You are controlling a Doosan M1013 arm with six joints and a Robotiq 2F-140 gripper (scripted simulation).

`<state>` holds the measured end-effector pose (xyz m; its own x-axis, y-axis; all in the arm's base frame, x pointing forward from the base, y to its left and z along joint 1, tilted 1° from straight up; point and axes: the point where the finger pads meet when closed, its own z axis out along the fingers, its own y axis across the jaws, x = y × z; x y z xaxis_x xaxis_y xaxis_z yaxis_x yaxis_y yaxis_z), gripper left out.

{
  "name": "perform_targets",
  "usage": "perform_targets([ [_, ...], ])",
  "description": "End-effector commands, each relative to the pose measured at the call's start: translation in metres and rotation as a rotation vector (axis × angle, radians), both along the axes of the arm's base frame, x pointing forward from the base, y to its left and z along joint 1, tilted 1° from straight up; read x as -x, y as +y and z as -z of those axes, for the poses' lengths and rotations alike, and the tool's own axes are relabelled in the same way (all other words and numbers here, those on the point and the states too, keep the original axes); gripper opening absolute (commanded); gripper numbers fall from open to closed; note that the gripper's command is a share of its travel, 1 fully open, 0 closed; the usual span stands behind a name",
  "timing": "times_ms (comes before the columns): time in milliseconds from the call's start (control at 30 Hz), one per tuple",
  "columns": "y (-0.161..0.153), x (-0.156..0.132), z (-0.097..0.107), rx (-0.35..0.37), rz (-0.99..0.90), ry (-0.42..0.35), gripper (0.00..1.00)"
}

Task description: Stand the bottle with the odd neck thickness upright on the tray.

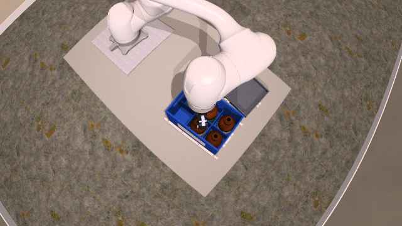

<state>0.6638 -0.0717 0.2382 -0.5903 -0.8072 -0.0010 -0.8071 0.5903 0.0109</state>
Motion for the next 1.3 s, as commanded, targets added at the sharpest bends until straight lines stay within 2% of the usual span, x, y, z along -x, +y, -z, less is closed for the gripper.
perform_targets([
  [0, 0.0000, 0.0000, -0.0007, 0.000, 0.000, 0.000, 0.38],
  [233, 0.0000, 0.0000, -0.0032, 0.000, 0.000, 0.000, 0.38],
  [267, 0.0000, 0.0000, -0.0032, 0.000, 0.000, 0.000, 0.00],
  [1267, 0.0000, 0.0000, -0.0032, 0.000, 0.000, 0.000, 0.00],
])
